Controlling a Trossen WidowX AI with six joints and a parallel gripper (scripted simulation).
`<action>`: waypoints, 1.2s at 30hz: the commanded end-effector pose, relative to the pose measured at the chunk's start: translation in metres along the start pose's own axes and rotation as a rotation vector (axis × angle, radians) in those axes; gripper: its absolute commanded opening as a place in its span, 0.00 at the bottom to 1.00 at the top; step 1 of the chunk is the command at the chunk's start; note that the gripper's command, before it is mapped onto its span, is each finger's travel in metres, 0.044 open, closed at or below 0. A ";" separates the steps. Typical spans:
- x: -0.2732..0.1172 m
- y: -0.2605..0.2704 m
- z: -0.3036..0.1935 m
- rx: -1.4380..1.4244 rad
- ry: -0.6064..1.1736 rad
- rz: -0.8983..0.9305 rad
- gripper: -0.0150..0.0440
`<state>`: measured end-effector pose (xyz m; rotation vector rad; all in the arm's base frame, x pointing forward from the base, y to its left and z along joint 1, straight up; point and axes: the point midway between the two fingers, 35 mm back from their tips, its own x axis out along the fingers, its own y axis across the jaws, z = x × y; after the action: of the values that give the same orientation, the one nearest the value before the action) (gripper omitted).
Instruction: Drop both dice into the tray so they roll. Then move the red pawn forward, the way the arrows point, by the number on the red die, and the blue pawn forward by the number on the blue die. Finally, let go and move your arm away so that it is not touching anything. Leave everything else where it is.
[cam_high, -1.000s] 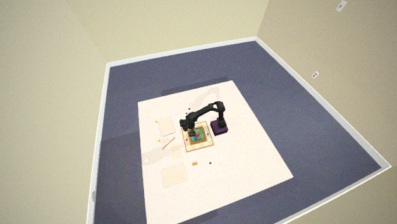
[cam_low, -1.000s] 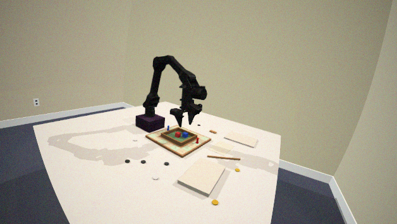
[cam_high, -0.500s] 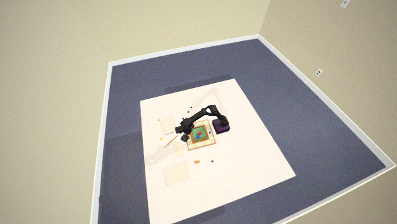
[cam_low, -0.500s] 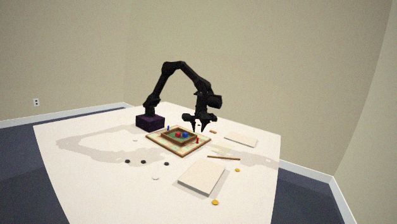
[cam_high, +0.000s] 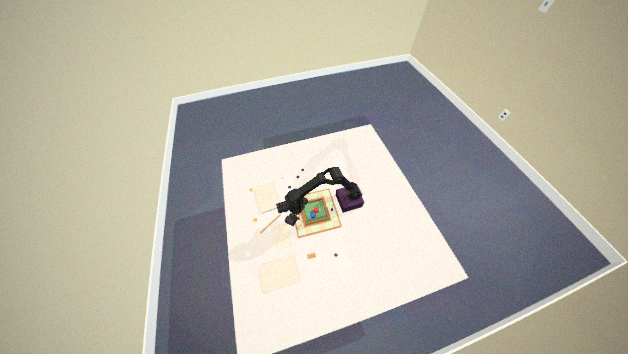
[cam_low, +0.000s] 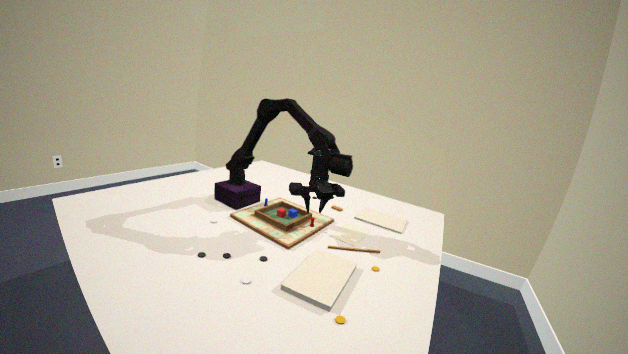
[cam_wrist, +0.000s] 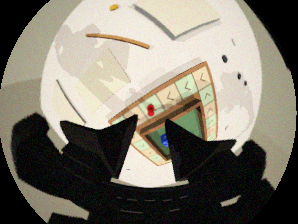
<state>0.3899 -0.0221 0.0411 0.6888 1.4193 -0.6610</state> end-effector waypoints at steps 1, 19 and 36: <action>0.007 0.000 -0.002 0.006 0.007 -0.001 0.59; 0.036 0.000 -0.002 0.006 0.007 -0.001 0.59; 0.047 0.000 -0.002 0.006 0.007 -0.001 0.29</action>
<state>0.3903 -0.0218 -0.0046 0.6884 1.4251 -0.6644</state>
